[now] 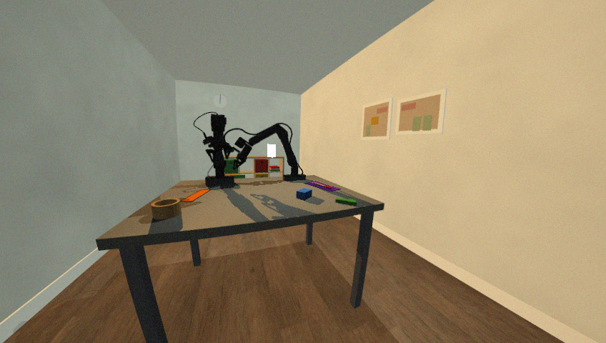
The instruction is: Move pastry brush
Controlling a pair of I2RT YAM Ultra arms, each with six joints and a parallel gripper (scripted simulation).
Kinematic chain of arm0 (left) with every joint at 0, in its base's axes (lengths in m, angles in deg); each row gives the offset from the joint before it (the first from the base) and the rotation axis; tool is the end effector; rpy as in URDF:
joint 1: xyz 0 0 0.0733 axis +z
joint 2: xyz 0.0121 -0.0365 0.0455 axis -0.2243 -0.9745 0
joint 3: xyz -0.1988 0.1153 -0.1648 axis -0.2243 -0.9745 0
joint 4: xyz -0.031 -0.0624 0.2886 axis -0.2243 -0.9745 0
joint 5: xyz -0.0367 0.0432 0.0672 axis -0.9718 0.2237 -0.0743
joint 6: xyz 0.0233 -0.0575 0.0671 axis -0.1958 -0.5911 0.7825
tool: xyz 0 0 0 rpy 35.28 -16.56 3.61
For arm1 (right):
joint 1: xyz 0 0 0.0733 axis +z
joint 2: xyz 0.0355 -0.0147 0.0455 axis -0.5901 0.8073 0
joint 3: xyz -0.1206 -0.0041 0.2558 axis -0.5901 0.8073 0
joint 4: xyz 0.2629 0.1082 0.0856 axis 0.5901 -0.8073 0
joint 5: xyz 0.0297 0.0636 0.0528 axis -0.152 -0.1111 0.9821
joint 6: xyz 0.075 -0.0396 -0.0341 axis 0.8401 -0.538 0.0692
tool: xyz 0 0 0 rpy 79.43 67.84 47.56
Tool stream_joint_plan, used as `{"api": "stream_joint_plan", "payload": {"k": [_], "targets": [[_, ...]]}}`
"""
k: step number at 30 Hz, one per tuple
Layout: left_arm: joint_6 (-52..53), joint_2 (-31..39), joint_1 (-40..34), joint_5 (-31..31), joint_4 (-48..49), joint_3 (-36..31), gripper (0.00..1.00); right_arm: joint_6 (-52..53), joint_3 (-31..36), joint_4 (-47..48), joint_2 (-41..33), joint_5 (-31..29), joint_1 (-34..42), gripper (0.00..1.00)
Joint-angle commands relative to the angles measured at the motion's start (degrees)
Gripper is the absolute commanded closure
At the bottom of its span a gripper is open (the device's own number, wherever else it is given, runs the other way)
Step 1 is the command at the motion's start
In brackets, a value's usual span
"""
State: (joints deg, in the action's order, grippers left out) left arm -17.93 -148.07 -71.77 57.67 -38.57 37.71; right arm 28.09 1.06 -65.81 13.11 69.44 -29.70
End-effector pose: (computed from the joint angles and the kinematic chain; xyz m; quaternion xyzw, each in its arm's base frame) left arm 0.0722 -0.4761 0.1690 0.6107 0.7154 -0.0761 0.3307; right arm 0.3212 0.0389 0.2636 0.2806 0.9426 0.0790 0.1632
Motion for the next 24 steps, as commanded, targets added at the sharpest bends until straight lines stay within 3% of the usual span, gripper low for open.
{"api": "stream_joint_plan", "payload": {"k": [1,19,24], "targets": [[-0.2,0.9,0.0,0.2,0.4,0.7,0.00,-0.1,-0.9,0.5,-0.9,-0.2,0.0,0.00],[-0.2,0.4,0.0,-0.4,0.9,0.3,0.00,0.0,-0.2,0.1,-0.2,0.0,0.0,0.00],[-1.2,2.8,4.3,-1.9,2.9,-2.6,0.00,0.0,-0.2,0.1,-0.2,0.0,0.0,0.00]]}}
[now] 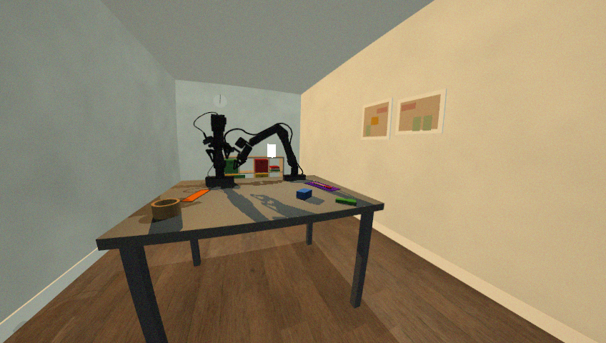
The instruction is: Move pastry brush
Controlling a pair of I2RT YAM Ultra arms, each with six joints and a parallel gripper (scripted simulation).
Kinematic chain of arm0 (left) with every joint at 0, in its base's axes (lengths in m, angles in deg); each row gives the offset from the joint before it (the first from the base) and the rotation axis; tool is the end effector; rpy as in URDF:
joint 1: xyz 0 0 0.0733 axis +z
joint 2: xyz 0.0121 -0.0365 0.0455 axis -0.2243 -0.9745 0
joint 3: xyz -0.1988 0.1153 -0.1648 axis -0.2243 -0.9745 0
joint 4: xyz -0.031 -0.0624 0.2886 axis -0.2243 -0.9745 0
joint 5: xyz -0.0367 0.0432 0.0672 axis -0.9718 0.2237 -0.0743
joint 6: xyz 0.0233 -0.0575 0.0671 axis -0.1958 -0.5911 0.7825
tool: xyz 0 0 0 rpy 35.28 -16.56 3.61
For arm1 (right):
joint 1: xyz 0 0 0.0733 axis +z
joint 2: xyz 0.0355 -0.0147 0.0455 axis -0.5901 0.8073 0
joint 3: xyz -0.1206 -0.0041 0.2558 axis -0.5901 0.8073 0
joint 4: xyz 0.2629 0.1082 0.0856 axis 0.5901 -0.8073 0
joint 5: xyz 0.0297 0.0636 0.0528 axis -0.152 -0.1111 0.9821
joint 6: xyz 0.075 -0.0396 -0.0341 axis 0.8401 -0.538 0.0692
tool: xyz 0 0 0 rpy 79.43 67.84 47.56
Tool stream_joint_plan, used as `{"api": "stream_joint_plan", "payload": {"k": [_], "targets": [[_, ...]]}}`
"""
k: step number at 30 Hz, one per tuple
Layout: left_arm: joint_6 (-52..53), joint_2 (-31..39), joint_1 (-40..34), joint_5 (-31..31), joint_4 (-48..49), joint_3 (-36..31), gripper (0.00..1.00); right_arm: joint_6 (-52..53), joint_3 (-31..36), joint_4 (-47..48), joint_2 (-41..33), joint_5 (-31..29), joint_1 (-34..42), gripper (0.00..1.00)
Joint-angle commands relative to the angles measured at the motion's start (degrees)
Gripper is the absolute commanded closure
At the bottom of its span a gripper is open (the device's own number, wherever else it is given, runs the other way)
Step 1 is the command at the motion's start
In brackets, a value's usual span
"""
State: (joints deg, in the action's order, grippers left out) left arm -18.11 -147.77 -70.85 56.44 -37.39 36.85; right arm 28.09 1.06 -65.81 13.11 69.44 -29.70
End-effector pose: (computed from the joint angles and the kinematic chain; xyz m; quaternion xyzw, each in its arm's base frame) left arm 0.0781 -0.4745 0.1673 0.6056 0.7197 -0.0855 0.3286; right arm 0.3212 0.0389 0.2636 0.2806 0.9426 0.0790 0.1632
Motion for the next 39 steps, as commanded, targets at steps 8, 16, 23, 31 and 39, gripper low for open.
{"api": "stream_joint_plan", "payload": {"k": [8,16,23,31,39], "targets": [[-2.9,10.9,20.7,-3.3,5.8,-12.2,0.00,0.0,-0.2,0.1,-0.2,0.0,0.0,0.00],[-4.3,19.2,37.9,-6.3,9.8,-22.3,0.00,-0.6,-0.2,1.3,-0.2,-0.1,0.2,0.00],[-5.4,28.3,57.4,-9.3,13.9,-33.3,0.00,-6.3,1.4,11.5,1.0,-0.7,6.4,0.00],[-5.3,33.8,71.1,-11.6,16.2,-39.9,0.00,-13.0,3.4,23.9,2.8,-1.2,16.4,0.00],[-6.0,38.3,81.2,-13.6,18.4,-45.3,0.00,-20.8,5.8,38.6,5.2,-2.0,27.9,0.00]]}}
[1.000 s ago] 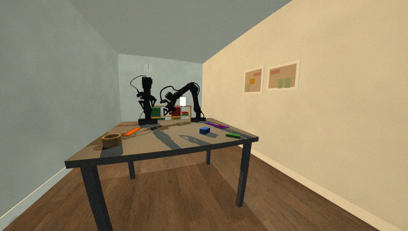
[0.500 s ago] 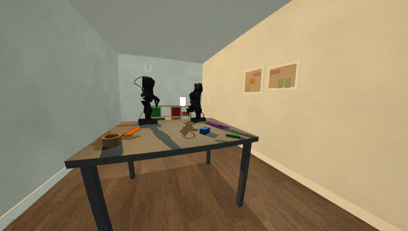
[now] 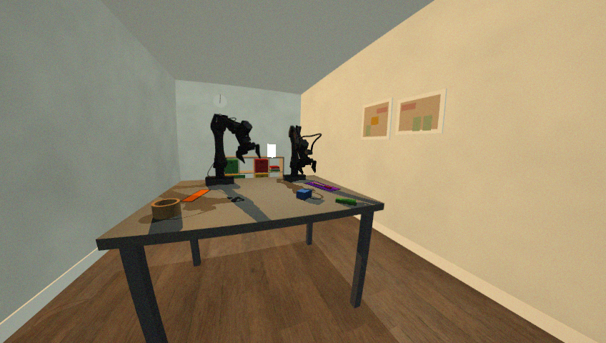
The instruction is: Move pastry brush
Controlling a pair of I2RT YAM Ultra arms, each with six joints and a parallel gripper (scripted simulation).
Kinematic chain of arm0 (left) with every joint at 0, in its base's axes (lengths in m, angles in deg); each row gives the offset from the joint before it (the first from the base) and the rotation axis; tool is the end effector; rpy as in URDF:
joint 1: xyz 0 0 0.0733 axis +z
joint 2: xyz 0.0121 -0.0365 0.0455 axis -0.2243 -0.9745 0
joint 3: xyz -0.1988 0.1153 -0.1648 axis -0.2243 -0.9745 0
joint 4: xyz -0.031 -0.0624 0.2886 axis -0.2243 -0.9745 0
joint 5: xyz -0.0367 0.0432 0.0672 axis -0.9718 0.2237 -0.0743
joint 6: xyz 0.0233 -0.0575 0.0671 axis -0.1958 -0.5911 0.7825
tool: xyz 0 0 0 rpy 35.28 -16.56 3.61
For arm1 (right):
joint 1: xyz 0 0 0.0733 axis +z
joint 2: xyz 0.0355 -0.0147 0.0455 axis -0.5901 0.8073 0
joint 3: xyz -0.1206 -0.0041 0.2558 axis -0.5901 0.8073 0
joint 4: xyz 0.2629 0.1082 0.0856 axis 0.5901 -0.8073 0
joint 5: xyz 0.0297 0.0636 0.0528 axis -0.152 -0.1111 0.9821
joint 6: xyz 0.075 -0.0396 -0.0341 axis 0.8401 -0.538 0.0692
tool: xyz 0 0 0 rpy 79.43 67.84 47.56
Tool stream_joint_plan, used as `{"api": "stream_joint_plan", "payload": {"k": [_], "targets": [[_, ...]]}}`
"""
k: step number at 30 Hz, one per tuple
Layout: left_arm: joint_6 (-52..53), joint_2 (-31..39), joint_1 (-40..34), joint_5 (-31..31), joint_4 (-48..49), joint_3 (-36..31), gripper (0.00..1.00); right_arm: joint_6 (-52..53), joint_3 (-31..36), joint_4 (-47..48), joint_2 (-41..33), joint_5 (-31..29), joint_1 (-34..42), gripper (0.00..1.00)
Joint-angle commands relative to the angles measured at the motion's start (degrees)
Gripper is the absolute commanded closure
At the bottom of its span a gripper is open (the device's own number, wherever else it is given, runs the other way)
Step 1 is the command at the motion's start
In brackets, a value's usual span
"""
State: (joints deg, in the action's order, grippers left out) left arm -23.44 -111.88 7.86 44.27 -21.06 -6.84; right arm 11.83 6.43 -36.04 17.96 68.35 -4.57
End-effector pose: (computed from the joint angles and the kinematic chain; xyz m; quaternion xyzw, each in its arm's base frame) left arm 0.3157 -0.0186 0.1511 -0.0031 0.9246 0.0211 0.3804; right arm 0.3311 0.2048 0.2408 -0.0656 0.9361 0.1592 0.3066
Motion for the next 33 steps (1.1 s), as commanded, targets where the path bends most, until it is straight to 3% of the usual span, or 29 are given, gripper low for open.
{"api": "stream_joint_plan", "payload": {"k": [1,6,20,28,33], "targets": [[-0.8,3.0,3.7,-1.7,2.3,-2.3,0.00,-5.5,0.7,10.6,0.6,-1.0,4.2,0.00],[-0.6,4.6,7.1,-2.5,3.1,-4.1,0.00,-8.9,1.7,17.4,1.9,-1.1,8.1,0.00],[-2.0,12.0,23.4,-5.0,6.7,-13.3,0.00,-23.1,7.1,44.2,5.5,-1.9,29.9,0.00],[-1.9,14.1,27.8,-5.7,7.2,-15.7,0.00,-27.6,9.0,53.7,7.9,-1.5,37.3,0.00],[-1.7,14.3,28.2,-5.3,6.4,-15.6,0.00,-27.7,8.6,54.5,9.3,-1.4,39.4,0.00]]}}
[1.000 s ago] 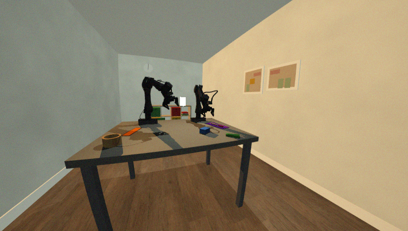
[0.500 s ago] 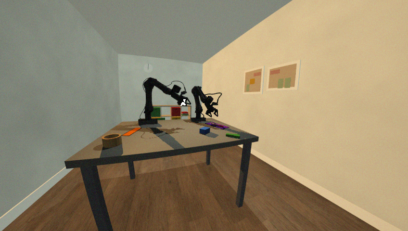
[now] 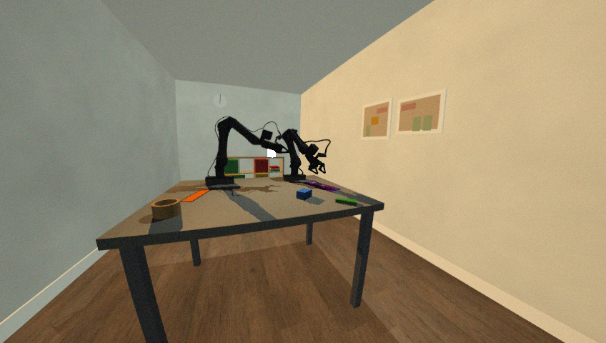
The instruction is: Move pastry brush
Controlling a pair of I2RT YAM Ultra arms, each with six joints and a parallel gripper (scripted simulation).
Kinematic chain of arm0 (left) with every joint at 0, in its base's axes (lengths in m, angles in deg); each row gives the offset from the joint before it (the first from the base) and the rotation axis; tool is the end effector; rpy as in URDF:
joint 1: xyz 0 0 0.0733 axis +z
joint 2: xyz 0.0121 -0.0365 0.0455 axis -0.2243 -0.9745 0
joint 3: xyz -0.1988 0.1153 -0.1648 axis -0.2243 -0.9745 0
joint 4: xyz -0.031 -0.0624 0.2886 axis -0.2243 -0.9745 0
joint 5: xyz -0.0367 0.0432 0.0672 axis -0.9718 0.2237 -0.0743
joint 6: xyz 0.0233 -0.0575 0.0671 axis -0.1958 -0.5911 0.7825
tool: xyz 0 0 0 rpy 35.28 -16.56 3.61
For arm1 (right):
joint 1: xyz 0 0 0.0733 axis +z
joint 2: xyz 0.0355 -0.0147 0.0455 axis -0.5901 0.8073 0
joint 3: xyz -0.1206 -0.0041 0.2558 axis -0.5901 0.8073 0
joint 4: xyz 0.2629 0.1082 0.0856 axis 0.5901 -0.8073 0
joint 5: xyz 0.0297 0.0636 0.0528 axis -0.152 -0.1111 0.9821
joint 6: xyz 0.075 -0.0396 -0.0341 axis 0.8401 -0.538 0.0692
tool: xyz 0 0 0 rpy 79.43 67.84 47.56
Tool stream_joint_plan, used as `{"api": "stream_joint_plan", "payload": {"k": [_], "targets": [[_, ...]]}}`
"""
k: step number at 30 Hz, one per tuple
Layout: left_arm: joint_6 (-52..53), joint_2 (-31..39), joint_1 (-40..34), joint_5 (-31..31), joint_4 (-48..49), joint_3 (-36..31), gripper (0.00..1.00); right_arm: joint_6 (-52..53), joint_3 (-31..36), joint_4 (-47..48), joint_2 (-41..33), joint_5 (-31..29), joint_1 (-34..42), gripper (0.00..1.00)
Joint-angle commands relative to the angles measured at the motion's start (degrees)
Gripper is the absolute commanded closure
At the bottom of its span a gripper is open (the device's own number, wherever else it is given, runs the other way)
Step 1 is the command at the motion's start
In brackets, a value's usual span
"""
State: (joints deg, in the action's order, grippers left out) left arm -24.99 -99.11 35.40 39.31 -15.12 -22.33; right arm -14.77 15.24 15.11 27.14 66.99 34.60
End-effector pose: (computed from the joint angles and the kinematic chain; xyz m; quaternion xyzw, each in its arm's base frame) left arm 0.2387 0.1012 0.1224 -0.2172 0.8884 0.0706 0.3982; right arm 0.1510 0.4298 0.2258 -0.4748 0.6448 0.3251 0.5030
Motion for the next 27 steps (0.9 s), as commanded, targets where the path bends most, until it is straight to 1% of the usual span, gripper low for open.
{"api": "stream_joint_plan", "payload": {"k": [1,8,10,12,13,19,24,27], "targets": [[-0.2,1.5,0.7,-0.3,0.4,0.0,0.00,-1.0,-0.3,3.3,-0.4,-0.1,-0.1,0.00],[-0.2,1.5,0.7,-0.3,0.4,0.0,0.00,-1.0,-0.3,3.4,-0.3,-0.2,-0.1,0.00],[1.7,1.5,0.7,-1.4,-1.3,-0.2,0.23,-1.0,-0.3,3.4,-0.3,-0.2,-0.1,0.00],[5.7,0.7,1.4,-3.3,-4.2,-1.1,0.45,-1.0,-0.3,3.4,-0.3,-0.2,-0.1,0.00],[8.0,0.6,2.3,-4.4,-5.9,-1.8,0.47,-1.0,-0.3,3.4,-0.3,-0.2,-0.1,0.00],[16.1,-0.1,7.6,-8.3,-12.1,-5.1,0.47,-1.0,-0.3,3.4,-0.3,-0.2,-0.1,0.00],[18.1,0.4,9.6,-8.9,-13.9,-5.3,0.47,-1.0,-0.3,3.4,-0.3,-0.2,-0.1,0.00],[17.6,0.5,10.1,-8.4,-13.2,-5.3,0.47,-1.0,-0.3,3.4,-0.3,-0.2,-0.1,0.00]]}}
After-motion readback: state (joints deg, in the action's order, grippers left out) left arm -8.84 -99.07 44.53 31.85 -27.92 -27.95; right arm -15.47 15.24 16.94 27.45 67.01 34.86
